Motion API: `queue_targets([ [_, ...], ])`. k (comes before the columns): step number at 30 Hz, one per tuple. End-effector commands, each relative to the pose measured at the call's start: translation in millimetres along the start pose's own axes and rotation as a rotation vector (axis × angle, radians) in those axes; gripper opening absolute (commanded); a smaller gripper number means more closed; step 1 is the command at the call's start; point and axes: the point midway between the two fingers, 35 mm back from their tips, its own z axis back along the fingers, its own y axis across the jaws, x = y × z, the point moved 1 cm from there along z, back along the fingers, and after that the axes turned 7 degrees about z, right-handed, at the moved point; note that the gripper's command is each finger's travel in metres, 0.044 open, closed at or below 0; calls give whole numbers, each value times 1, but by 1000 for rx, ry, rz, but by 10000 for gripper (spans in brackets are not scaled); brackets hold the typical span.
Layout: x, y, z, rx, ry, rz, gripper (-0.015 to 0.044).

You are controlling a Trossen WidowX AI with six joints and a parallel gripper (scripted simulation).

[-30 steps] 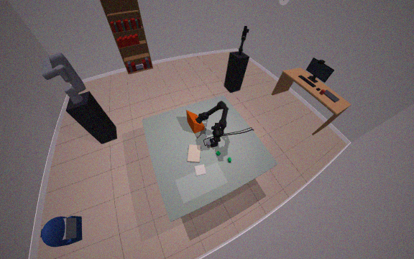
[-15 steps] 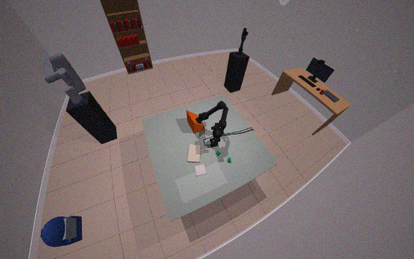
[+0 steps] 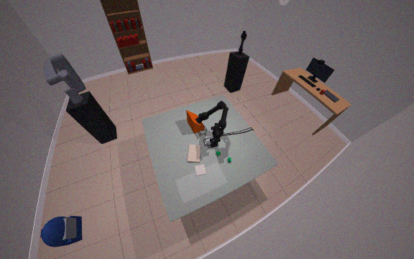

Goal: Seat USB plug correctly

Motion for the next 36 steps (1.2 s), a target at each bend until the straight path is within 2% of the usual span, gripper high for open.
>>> queue_targets([
  [1, -1, 1, -1, 3, -3, 4, 0],
  [36, -2, 2, -6, 3, -3, 34, 0],
])
